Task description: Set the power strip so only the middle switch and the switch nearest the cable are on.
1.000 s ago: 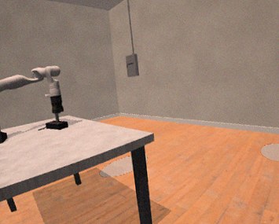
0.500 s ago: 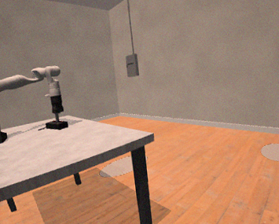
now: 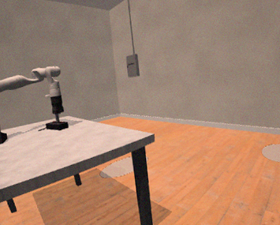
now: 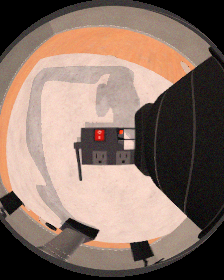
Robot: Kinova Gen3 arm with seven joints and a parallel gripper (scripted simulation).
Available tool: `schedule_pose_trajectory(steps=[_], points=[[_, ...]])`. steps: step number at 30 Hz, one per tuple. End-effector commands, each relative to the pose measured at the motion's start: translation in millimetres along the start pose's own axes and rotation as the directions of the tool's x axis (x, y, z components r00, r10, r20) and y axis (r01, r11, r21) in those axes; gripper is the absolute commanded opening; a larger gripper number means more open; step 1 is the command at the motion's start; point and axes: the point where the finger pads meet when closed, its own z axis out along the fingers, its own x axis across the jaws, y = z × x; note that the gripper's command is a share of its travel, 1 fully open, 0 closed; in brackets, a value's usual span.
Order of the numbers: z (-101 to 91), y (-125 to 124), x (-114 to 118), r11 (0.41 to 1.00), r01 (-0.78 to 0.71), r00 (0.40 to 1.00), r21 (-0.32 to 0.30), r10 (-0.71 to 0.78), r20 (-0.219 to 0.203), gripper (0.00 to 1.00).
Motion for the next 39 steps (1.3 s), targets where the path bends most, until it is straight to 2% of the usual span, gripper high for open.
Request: schedule_pose_trajectory(steps=[1, 17, 31, 39], points=[[1.0, 0, 0, 1.0, 0.0, 1.0, 0.0, 0.0, 0.001, 0.0], [-0.2, 0, 0, 1.0, 0.0, 1.0, 0.0, 0.0, 0.001, 0.0], [-33.8, 0, 0, 1.0, 0.0, 1.0, 0.0, 0.0, 0.001, 0.0], [-37.9, 0, 0, 1.0, 0.0, 1.0, 0.0, 0.0, 0.001, 0.0]])
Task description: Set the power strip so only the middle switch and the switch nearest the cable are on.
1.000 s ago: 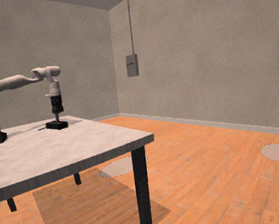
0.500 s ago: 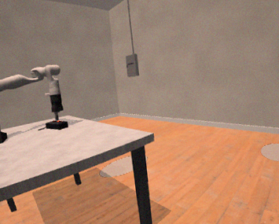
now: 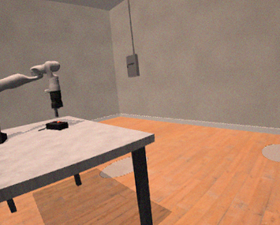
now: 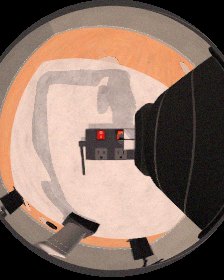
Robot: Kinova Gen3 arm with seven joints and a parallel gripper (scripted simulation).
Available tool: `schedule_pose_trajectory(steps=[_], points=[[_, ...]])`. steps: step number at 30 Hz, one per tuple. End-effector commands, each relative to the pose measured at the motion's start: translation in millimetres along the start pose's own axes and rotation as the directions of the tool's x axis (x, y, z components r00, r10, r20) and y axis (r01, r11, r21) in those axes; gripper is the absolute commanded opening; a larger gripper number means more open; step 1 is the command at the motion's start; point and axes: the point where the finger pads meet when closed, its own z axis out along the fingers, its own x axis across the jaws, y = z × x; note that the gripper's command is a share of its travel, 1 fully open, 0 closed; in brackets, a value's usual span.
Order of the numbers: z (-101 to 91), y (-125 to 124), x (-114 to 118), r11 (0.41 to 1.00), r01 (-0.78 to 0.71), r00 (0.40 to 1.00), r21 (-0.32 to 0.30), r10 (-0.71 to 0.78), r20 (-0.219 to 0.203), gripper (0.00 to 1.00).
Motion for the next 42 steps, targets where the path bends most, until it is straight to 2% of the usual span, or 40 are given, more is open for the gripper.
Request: schedule_pose_trajectory(steps=[1, 18, 25, 42], points=[[-1.6, 0, 1, 1.0, 0.001, 1.0, -0.001, -0.001, -0.004, 0.0], [-1.7, 0, 1, 1.0, 0.001, 1.0, -0.001, -0.001, -0.004, 0.0], [-14.0, -44, -1, 1.0, 0.0, 1.0, 0.004, 0.0, -0.006, 0.0], [-14.2, -45, -1, 1.0, 0.0, 1.0, 0.004, 0.0, -0.006, 0.0]])
